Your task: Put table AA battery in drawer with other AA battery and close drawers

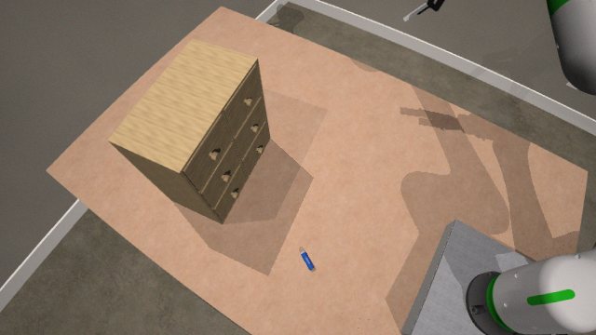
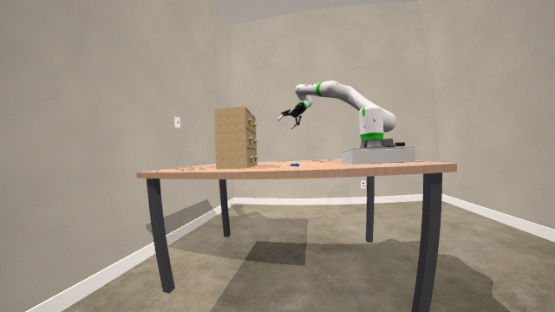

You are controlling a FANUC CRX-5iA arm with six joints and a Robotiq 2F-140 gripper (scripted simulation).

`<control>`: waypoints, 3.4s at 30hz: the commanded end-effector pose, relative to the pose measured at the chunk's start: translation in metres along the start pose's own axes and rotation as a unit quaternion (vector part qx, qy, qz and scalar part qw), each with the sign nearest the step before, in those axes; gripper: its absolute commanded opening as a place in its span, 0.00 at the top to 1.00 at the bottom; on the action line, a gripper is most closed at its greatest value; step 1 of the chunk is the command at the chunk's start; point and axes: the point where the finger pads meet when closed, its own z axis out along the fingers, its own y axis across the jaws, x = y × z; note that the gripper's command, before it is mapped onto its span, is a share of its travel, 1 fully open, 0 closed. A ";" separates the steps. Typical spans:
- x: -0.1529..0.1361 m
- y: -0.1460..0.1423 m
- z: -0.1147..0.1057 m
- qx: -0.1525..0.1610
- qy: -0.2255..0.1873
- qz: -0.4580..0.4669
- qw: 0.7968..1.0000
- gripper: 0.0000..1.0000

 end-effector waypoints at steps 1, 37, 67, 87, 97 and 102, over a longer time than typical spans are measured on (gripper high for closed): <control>0.000 0.000 0.000 0.000 0.000 0.000 1.000 0.00; 0.220 -0.009 0.107 0.216 -0.063 0.062 0.972 0.00; 0.397 -0.085 0.097 0.316 -0.258 0.023 0.913 0.00; 0.395 -0.088 0.101 0.310 -0.266 0.045 0.912 0.00; 0.388 -0.096 0.111 0.289 -0.288 0.112 0.906 0.00; 0.385 -0.100 0.115 0.280 -0.297 0.142 0.902 0.00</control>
